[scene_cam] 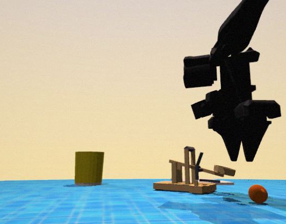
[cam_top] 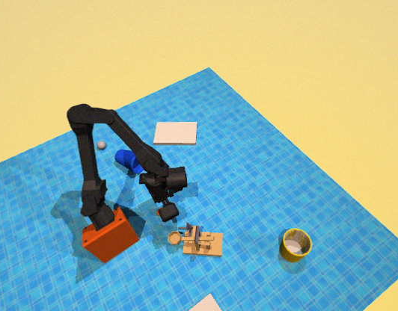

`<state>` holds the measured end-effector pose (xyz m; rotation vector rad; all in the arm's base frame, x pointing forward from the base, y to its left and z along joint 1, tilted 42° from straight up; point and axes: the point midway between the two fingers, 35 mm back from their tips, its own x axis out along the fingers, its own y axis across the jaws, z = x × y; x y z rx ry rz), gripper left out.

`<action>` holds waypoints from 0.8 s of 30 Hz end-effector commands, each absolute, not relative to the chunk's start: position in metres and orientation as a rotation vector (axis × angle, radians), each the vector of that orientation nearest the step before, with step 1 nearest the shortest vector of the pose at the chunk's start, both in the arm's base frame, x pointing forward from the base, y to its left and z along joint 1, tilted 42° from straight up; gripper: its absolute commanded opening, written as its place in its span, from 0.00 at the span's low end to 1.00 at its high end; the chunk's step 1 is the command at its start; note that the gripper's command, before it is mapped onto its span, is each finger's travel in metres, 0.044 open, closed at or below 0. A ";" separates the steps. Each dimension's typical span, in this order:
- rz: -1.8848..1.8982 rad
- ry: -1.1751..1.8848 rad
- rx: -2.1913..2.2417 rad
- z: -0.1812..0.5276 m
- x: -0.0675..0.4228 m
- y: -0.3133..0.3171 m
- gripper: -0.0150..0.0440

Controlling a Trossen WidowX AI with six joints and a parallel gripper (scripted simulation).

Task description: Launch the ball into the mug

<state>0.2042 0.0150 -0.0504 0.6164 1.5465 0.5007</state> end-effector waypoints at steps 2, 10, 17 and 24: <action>0.565 1.509 0.568 -0.047 0.183 0.035 0.76; 0.565 1.509 0.568 -0.054 0.184 0.039 0.76; 0.566 1.509 0.569 -0.060 0.184 0.044 0.76; 0.565 1.509 0.569 -0.068 0.184 0.051 0.76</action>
